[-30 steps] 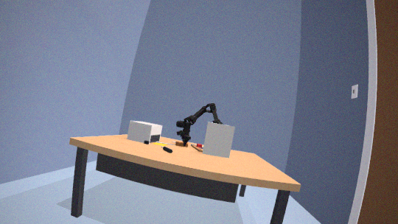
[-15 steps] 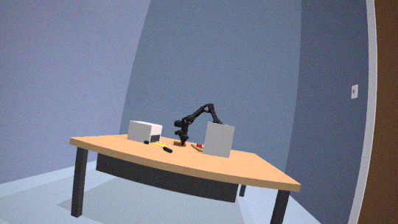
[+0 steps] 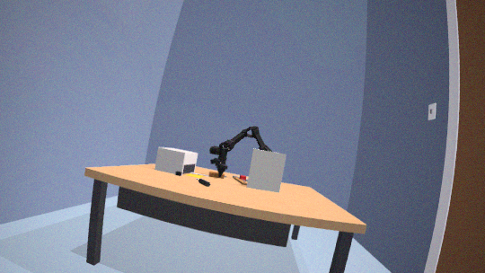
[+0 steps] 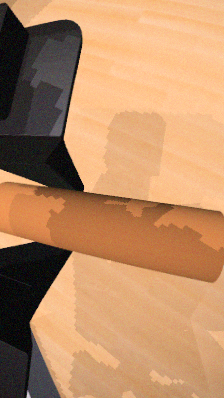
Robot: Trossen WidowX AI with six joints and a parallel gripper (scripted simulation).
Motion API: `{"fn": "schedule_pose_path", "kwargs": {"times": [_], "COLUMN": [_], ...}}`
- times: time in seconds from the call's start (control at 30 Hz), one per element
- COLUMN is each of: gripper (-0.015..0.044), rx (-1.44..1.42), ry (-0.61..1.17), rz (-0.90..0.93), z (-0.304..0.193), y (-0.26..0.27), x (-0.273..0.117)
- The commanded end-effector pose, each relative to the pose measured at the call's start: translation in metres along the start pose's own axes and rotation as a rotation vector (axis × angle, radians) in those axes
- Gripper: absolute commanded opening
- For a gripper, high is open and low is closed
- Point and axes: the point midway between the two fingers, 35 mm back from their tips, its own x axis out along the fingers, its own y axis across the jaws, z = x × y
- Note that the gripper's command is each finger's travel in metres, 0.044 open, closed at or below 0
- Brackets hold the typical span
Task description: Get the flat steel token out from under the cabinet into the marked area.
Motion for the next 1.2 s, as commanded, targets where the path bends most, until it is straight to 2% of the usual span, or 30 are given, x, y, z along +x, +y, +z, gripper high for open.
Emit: {"fn": "schedule_pose_path", "kwargs": {"times": [0.0, 1.17], "gripper": [0.0000, 0.0000], "rx": [0.005, 0.006], "ry": [-0.002, -0.004], "rz": [-0.002, -0.002], "z": [0.007, 0.046], "y": [-0.001, -0.002], "x": [0.000, 0.000]}}
